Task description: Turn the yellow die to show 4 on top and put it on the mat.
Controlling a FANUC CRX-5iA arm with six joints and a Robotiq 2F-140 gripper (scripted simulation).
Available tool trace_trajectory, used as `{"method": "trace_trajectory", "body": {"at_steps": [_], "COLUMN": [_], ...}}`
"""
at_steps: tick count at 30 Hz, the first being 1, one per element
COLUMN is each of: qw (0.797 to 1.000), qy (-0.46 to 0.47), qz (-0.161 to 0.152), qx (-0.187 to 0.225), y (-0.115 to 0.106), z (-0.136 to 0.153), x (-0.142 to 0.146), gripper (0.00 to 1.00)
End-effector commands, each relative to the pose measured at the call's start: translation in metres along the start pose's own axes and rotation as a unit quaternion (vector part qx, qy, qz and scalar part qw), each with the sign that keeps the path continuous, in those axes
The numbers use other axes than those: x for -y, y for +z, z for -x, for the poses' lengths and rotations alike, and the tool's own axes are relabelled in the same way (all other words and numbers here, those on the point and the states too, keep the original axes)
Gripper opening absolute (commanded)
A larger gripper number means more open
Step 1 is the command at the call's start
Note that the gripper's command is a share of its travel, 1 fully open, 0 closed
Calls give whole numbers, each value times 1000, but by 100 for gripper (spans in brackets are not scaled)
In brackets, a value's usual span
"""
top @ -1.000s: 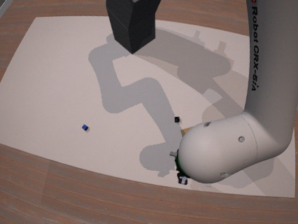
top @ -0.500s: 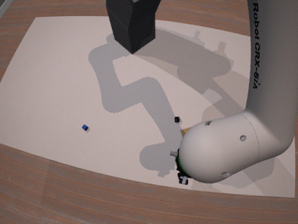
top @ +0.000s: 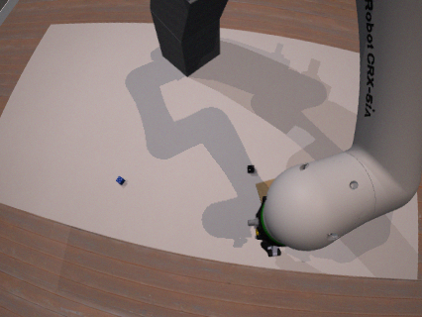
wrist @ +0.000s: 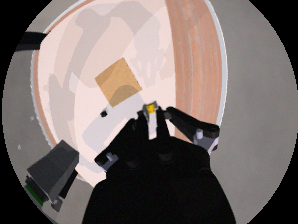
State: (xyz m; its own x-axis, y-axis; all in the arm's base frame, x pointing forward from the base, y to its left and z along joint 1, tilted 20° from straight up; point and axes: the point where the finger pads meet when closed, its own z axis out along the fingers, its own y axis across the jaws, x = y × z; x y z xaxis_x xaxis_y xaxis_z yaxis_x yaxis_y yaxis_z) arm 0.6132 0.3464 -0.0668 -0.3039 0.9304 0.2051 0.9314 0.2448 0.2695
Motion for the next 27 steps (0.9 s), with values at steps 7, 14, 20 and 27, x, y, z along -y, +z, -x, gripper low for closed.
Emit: {"method": "trace_trajectory", "body": {"at_steps": [7, 14, 20, 27], "qw": [984, 966, 930, 884], "qy": [-180, -257, -369, -467], "qz": [0, 1, 1, 1], "qx": [-4, -4, -4, -3], "y": [0, 0, -1, -1], "z": [-11, -16, -24, -30], "x": [9, 13, 20, 25], "gripper": [18, 18, 18, 18]}}
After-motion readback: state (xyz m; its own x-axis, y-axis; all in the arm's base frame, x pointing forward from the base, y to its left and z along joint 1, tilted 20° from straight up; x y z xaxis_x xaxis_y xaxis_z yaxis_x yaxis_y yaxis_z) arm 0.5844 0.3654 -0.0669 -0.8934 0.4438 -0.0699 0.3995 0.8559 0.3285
